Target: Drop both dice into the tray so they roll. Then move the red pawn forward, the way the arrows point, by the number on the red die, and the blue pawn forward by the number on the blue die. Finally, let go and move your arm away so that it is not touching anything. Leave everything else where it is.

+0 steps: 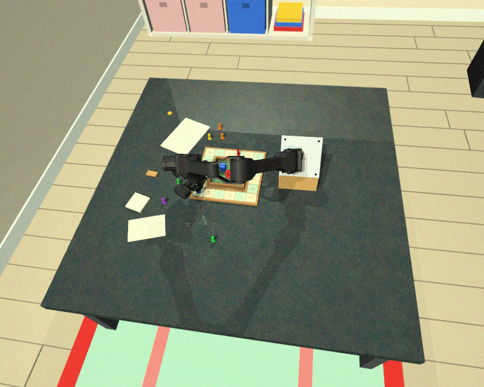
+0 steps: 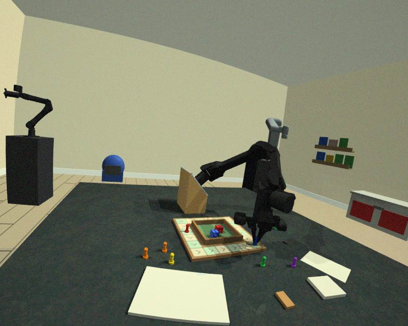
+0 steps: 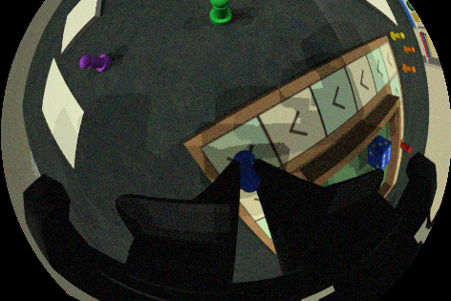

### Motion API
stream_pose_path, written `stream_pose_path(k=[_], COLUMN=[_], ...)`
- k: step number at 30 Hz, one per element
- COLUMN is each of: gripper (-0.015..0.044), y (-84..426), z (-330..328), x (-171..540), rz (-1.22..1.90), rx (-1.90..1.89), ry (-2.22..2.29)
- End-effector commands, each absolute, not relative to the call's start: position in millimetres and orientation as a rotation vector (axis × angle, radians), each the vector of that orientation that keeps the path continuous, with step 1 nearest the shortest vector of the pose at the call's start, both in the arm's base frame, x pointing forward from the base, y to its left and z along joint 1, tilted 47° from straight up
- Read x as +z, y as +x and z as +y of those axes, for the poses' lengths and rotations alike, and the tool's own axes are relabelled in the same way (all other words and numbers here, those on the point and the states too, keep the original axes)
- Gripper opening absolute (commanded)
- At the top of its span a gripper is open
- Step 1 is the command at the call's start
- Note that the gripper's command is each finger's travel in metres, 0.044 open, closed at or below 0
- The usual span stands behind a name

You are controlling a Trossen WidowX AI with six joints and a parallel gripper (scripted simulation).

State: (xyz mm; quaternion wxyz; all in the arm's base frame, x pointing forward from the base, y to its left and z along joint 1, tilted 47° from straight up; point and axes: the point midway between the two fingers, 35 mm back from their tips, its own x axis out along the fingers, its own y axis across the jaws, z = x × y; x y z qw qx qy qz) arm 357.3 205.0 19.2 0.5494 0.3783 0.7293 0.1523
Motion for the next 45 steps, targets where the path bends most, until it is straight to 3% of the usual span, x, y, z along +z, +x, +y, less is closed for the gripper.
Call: stream_pose_path(k=[1,22,45], gripper=[0.0009,0.0000,0.0000], y=[356.6,362.6,308.5], z=[205.0,111.5,107.8], x=[18.2,102.3,84.9], rz=[1.731,1.731,1.734], rx=[0.355,0.351,0.350], ry=[0.901,0.897,0.898])
